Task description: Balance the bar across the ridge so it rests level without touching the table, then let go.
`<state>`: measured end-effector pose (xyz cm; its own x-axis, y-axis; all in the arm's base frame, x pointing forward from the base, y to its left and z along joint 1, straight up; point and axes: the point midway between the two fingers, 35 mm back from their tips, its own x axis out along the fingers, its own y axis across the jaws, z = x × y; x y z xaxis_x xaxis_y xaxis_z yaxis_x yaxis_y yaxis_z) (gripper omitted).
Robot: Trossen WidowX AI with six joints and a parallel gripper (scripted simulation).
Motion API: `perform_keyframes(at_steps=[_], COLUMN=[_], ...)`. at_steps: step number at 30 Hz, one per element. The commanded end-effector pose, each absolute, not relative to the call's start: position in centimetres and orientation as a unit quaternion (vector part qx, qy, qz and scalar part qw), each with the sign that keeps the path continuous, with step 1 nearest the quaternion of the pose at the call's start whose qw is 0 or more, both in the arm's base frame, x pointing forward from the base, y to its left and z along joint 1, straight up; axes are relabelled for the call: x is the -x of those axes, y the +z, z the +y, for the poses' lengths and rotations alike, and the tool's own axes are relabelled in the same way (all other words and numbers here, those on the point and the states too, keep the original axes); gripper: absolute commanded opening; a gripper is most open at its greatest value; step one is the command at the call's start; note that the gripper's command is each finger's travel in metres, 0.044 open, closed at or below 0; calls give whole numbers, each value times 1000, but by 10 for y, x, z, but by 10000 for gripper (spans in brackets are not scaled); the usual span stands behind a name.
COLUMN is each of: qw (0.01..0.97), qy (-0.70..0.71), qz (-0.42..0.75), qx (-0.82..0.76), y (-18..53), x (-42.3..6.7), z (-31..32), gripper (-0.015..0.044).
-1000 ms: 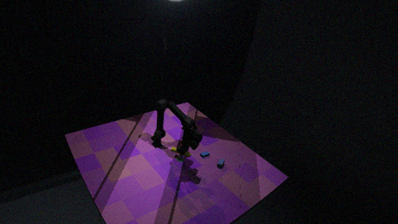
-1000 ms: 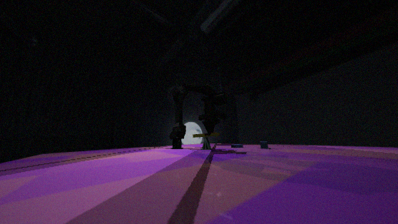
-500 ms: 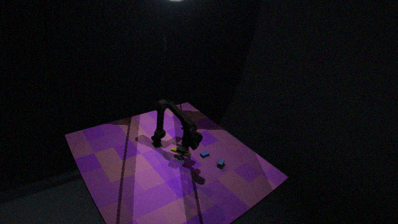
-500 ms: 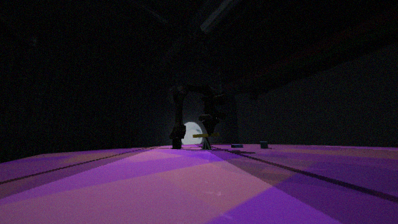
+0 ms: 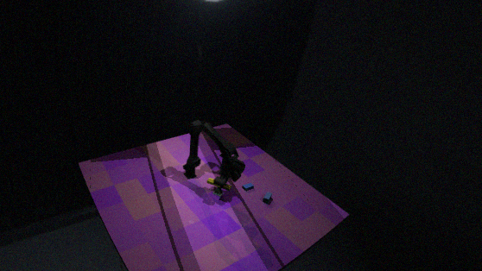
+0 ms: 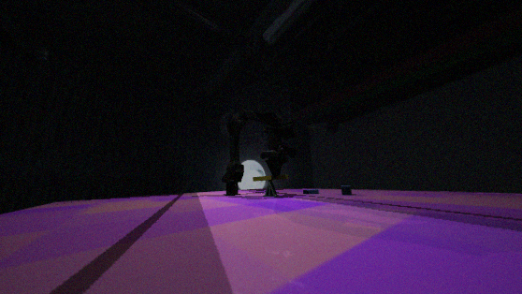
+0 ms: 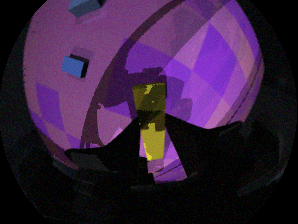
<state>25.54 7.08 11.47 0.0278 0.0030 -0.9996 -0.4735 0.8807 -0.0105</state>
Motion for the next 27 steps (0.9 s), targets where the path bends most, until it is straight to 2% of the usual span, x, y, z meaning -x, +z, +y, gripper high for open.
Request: perform_keyframes(at_steps=[1,27], qw=[696,696], qy=[171,171], qz=[676,676], qx=[171,171], y=[114,112], x=[-255,-255], z=[71,71], gripper=[0,0])
